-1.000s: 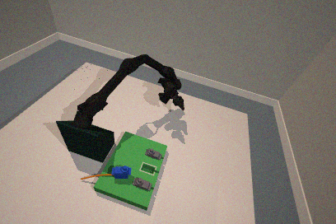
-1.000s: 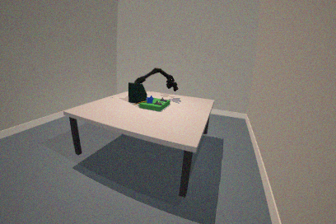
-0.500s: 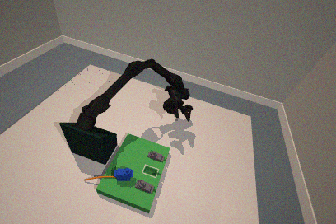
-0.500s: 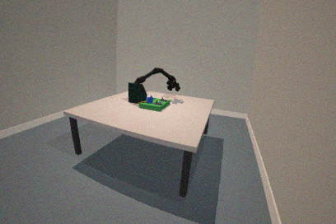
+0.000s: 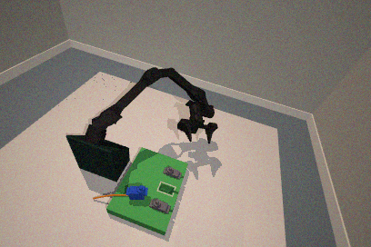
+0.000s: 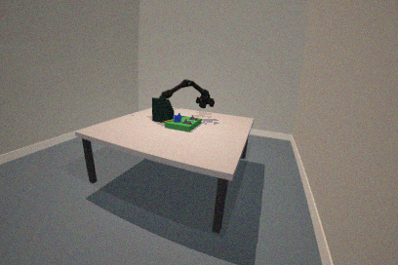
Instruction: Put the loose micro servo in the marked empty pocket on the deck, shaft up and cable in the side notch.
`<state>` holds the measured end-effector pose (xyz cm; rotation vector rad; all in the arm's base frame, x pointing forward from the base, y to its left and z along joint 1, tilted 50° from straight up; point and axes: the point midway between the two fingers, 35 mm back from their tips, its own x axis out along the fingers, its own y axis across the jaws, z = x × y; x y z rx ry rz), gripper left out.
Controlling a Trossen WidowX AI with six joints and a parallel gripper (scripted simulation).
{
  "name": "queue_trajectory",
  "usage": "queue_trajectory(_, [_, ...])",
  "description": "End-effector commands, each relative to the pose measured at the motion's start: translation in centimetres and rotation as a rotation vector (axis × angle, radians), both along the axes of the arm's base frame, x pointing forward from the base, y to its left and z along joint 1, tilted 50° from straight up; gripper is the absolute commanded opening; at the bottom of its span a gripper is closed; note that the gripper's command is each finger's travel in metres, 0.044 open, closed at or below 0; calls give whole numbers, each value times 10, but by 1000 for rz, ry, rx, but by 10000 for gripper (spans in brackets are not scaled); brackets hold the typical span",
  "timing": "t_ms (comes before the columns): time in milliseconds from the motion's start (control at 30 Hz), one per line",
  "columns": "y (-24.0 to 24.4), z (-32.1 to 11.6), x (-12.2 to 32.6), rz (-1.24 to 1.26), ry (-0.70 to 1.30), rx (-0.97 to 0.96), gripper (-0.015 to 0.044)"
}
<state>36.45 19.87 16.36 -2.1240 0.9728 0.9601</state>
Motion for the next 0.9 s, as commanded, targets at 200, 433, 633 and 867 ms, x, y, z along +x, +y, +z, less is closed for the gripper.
queue_trajectory(200, [-23, -30, 4, -260, 7, 138, 440])
queue_trajectory(433, [-39, -50, 5, -456, 8, 226, 440])
queue_trajectory(633, [-54, -67, 4, -630, 8, 294, 440])
queue_trajectory(867, [-70, -86, 2, -839, 6, 364, 440])
